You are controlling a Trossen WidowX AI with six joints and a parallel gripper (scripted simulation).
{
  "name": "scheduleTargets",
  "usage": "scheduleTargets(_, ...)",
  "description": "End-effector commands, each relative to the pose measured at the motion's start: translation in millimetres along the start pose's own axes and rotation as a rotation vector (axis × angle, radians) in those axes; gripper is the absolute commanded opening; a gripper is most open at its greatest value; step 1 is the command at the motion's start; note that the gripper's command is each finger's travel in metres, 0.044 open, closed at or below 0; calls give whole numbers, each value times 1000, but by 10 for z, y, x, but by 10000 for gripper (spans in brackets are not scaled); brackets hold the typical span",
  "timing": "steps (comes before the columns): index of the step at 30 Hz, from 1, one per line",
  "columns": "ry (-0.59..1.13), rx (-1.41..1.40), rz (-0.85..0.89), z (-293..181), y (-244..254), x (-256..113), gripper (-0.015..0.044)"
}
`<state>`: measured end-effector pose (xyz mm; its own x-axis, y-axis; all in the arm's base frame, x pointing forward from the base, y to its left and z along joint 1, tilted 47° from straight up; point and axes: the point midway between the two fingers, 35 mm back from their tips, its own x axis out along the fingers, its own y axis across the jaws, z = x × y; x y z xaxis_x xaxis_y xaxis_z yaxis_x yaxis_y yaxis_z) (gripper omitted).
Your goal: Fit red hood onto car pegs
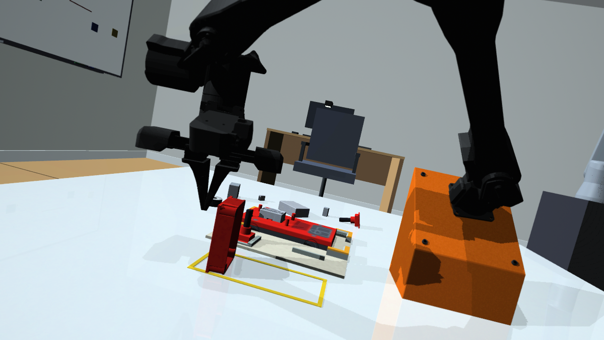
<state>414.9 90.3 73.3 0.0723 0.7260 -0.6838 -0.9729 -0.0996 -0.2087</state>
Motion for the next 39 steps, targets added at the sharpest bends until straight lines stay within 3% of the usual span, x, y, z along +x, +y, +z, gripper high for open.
scheduleTargets(1, -3, 9, -5, -14, 8, 19, 0)
scheduleTargets(39, -3, 10, -4, -16, 174, 14, 0)
